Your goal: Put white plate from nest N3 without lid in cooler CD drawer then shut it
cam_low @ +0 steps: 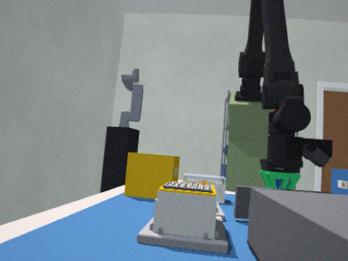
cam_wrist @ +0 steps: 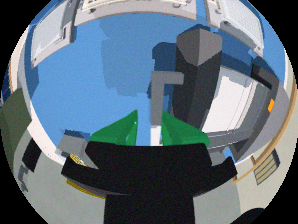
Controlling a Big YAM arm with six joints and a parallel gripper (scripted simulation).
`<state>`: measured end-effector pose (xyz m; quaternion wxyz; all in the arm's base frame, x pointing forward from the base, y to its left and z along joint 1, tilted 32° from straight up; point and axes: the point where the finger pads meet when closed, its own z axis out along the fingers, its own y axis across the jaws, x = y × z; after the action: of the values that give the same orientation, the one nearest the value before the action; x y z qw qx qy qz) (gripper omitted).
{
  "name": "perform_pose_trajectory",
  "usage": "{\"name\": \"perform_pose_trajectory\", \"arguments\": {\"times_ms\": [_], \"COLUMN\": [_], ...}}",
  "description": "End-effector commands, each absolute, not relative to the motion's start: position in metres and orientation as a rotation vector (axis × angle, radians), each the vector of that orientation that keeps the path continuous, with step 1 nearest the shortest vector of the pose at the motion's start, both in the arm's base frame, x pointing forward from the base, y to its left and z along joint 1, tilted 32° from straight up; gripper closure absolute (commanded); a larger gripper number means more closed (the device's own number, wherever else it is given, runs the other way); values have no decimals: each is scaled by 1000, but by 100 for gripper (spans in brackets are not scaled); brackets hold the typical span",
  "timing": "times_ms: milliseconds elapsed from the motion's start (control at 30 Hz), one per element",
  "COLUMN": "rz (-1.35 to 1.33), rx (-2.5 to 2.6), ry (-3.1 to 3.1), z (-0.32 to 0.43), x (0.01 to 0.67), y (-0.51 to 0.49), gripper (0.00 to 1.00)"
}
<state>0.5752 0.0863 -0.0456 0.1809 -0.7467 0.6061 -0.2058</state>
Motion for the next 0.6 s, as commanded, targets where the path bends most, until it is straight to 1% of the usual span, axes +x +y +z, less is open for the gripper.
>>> {"name": "perform_pose_trajectory", "arguments": {"times_ms": [0,300,567], "rz": [-600,-612,-587], "rx": [-2098,-2087,-2110], "ry": [1694,1686,1706], "z": [-33,-30,-42], "x": [576,577,569], "y": [83,82,80], "gripper": [70,70,70]}}
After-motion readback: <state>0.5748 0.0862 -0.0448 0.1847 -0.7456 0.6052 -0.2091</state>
